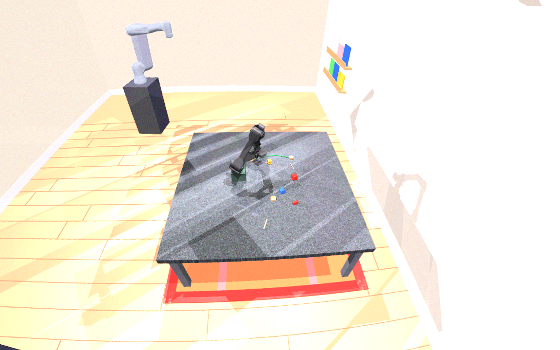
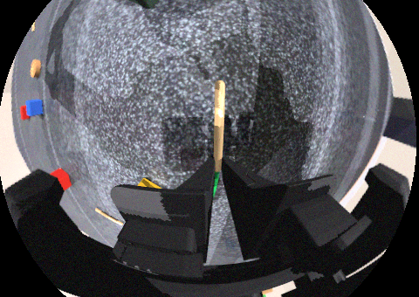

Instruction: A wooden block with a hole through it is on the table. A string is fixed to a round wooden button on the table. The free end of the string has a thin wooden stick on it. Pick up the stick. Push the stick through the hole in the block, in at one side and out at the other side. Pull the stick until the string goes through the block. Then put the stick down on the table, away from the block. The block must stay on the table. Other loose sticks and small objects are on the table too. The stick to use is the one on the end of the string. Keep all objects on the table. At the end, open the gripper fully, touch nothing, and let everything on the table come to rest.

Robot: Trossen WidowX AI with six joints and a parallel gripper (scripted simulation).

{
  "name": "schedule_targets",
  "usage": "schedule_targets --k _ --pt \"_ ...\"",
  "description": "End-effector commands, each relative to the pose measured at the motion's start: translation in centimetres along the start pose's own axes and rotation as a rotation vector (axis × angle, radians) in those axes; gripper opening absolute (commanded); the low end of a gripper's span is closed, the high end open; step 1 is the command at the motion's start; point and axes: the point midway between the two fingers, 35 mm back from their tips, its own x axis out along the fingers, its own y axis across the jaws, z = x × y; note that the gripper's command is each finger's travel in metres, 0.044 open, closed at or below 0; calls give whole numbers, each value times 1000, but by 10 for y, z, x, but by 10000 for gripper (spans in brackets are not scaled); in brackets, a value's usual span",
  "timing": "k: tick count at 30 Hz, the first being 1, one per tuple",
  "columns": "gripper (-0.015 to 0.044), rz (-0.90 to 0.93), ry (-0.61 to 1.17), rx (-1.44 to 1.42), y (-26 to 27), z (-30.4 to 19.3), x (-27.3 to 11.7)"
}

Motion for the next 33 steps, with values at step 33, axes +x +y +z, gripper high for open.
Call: schedule_targets --k 33 --pt "0 0 -25 0 0 -7 -37"
